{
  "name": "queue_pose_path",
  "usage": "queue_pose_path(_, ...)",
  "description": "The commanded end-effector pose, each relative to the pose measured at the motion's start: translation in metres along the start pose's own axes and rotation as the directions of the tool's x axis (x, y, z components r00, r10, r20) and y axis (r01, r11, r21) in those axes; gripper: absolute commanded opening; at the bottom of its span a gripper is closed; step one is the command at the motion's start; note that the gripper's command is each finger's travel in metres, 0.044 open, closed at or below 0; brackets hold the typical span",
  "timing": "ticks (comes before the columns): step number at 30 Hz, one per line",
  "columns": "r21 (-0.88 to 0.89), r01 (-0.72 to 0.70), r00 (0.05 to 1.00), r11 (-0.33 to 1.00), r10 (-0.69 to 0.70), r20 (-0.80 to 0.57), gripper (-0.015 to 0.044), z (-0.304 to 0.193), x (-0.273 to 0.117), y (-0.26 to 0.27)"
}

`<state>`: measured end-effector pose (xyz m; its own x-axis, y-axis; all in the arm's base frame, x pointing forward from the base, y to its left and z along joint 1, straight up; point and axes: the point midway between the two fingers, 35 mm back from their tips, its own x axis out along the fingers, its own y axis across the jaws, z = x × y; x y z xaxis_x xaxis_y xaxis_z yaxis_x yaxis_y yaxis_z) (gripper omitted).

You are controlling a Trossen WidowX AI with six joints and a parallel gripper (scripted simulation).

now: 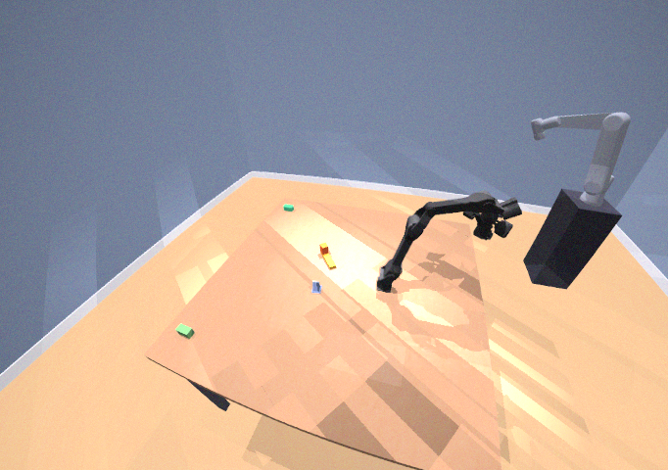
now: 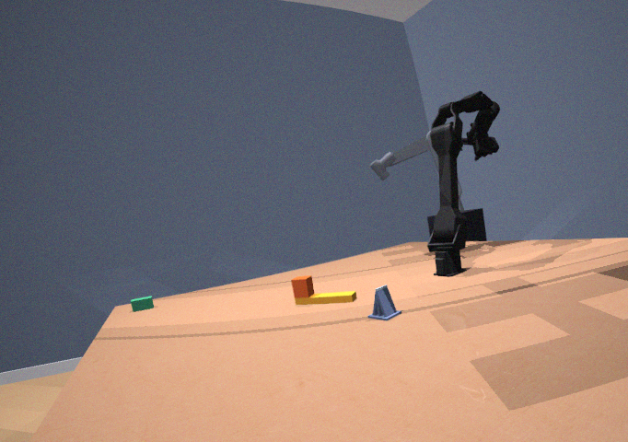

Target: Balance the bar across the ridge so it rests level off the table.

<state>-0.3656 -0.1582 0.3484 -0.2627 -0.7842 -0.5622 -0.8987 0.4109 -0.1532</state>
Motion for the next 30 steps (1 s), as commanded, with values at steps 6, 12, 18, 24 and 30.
queue_pose_path(6,-0.066,0.012,1.0,0.998,-0.011,0.006,0.0315,-0.011,0.008,-0.022)
queue_pose_path(12,-0.169,0.053,0.999,0.984,-0.051,0.018,0.0315,-0.018,0.021,-0.043)
queue_pose_path(18,-0.27,0.105,0.994,0.957,-0.103,0.024,0.0315,-0.024,0.034,-0.069)
queue_pose_path(24,-0.424,0.156,0.988,0.892,-0.145,0.058,0.0315,-0.023,0.049,-0.092)
queue_pose_path(30,-0.601,0.216,0.976,0.77,-0.193,0.103,0.0315,-0.021,0.065,-0.12)
